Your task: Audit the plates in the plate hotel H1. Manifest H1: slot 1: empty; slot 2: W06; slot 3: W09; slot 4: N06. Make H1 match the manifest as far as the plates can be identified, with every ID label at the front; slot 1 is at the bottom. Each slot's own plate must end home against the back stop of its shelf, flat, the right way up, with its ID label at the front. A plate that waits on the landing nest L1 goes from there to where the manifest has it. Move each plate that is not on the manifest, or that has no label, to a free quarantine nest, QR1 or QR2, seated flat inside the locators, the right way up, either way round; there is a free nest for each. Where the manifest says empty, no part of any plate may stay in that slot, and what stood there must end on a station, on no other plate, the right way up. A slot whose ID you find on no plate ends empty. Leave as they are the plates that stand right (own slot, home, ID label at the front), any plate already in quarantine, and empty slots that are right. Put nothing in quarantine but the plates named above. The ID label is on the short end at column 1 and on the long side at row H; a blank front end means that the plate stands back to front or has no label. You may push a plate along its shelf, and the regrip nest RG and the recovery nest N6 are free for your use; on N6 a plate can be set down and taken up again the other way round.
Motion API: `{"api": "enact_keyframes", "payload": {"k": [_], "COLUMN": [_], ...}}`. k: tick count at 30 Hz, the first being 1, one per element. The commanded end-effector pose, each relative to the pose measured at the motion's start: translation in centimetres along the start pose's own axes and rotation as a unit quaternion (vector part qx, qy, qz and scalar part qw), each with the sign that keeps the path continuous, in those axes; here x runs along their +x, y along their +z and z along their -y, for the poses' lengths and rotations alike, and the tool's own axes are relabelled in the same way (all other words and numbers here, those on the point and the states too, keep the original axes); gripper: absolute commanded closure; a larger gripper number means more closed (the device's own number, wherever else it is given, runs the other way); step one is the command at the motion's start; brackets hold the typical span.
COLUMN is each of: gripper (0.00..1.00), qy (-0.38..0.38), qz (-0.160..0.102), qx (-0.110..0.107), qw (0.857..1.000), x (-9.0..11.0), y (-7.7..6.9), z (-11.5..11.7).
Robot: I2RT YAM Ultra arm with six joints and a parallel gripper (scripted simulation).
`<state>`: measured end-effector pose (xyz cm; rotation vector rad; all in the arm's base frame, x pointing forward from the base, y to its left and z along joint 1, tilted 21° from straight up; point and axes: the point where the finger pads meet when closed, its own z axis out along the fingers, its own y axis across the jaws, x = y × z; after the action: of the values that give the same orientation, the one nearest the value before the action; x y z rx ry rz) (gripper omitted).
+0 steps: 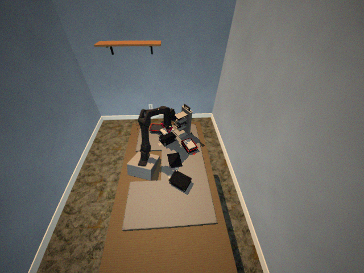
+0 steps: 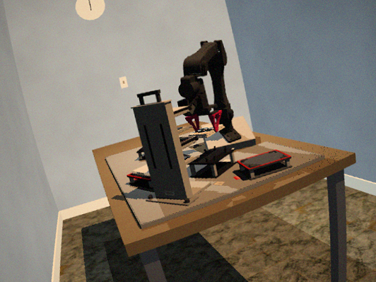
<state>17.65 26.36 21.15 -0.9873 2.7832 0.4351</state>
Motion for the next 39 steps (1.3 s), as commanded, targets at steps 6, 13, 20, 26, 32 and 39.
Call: {"api": "enact_keyframes", "payload": {"k": [6, 13, 20, 26, 32, 39], "gripper": [0.14, 0.14, 0.14, 0.14, 0.14, 0.14], "qy": [0.000, 0.000, 0.001, 0.001, 0.002, 0.001], "qz": [0.013, 0.044, 0.032, 0.031, 0.025, 0.026], "qx": [0.000, -0.007, -0.004, -0.004, -0.002, -0.003], "qw": [1.000, 0.999, 0.999, 1.000, 1.000, 1.000], "x": [-0.8, -1.8, -1.0, -0.9, -0.5, -0.4], "y": [2.4, 0.7, 1.2, 1.1, 1.4, 1.7], "z": [-0.2, -0.4, -0.1, -0.1, 0.0, 0.0]}}
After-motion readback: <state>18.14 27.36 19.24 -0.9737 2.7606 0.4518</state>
